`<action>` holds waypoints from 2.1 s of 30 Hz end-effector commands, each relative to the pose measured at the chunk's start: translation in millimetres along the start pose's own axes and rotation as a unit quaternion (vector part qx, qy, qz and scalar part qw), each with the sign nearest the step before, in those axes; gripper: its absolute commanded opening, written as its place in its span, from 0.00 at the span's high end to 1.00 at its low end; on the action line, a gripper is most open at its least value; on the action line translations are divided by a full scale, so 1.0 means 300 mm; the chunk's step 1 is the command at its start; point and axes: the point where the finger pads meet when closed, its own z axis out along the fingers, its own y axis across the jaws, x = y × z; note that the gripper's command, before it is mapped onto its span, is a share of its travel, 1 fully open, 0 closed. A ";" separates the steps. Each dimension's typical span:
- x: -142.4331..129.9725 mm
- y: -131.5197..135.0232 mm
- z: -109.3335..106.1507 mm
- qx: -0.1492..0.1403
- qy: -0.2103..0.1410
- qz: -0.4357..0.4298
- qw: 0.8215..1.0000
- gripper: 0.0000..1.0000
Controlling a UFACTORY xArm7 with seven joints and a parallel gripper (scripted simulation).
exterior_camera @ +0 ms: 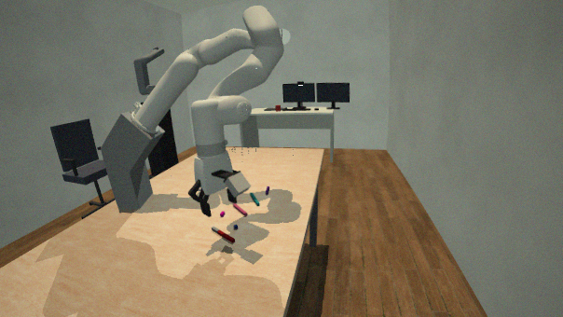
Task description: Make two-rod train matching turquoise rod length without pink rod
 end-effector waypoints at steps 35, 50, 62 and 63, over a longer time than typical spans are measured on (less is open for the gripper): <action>0.002 0.002 -0.292 -0.001 0.001 0.001 1.000 0.00; 0.002 0.002 -0.292 -0.001 0.001 0.001 1.000 0.00; 0.002 0.002 -0.292 -0.001 0.001 0.001 1.000 0.00; 0.002 0.002 -0.292 -0.001 0.001 0.001 1.000 0.00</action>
